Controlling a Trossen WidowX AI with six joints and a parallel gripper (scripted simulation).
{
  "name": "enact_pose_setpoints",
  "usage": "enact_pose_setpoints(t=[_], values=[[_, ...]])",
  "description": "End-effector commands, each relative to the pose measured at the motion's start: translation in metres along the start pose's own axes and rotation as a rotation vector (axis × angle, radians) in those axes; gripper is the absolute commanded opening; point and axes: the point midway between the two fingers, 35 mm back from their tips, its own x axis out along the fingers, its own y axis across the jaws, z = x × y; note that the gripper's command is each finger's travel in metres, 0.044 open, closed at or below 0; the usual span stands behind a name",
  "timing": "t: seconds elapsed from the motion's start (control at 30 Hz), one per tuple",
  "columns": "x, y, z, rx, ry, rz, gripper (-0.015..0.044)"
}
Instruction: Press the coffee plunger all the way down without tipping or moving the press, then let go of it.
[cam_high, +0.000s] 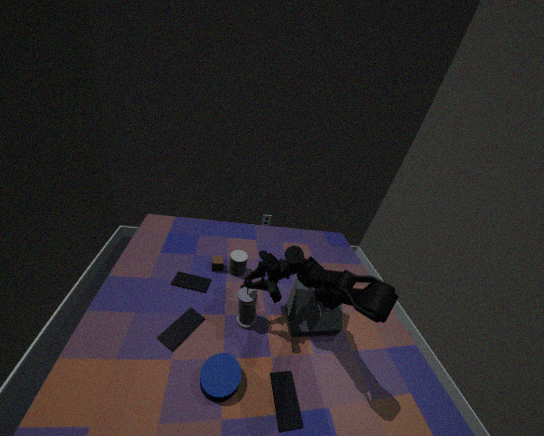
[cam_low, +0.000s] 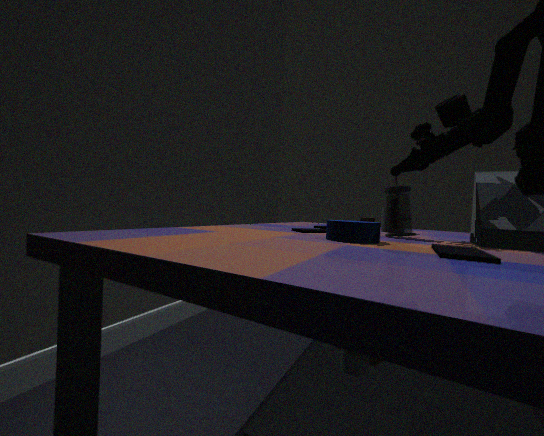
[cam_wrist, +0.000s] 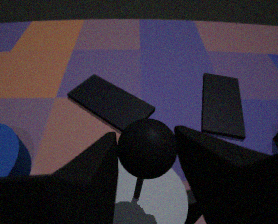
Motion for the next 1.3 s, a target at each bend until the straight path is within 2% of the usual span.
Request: enact_pose_setpoints(t=[0.0, 1.27], values=[[0.004, -0.001, -0.014, 0.025, 0.017, -0.008, 0.0119], [0.015, 0.000, -0.017, 0.022, -0.005, -0.001, 0.0119]])
